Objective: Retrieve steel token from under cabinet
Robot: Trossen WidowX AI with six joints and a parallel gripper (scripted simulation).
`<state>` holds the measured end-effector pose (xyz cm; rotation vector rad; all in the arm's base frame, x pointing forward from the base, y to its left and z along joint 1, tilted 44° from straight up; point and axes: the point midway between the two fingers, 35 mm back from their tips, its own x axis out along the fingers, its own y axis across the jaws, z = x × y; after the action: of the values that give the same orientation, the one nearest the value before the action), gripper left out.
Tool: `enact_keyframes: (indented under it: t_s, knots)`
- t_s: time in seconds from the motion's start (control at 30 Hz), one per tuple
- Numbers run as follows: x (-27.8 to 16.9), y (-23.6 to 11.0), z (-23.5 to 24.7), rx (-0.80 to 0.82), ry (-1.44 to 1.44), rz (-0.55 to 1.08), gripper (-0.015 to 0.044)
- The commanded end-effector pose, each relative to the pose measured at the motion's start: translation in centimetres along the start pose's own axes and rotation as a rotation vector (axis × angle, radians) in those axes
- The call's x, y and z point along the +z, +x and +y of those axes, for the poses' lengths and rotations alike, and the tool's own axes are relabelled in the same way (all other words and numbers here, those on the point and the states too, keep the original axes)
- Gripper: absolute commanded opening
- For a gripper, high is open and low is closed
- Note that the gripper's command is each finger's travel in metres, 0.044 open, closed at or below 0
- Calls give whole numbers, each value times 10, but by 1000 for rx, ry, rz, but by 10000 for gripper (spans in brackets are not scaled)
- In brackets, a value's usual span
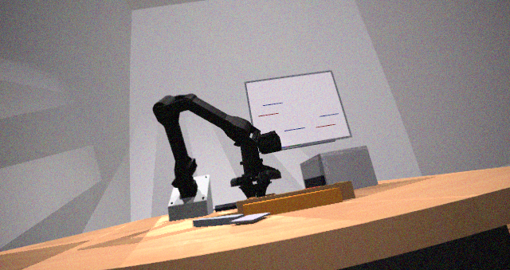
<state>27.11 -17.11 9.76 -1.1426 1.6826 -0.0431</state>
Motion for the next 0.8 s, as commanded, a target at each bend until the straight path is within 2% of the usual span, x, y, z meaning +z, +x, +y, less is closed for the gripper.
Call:
enact_keyframes:
  t_s: [0.0, 0.77]
  knots:
    - [-3, -2, -7, -18, 45, 4, 0]
    - [18, -2, -2, -17, 87, 3, 0]
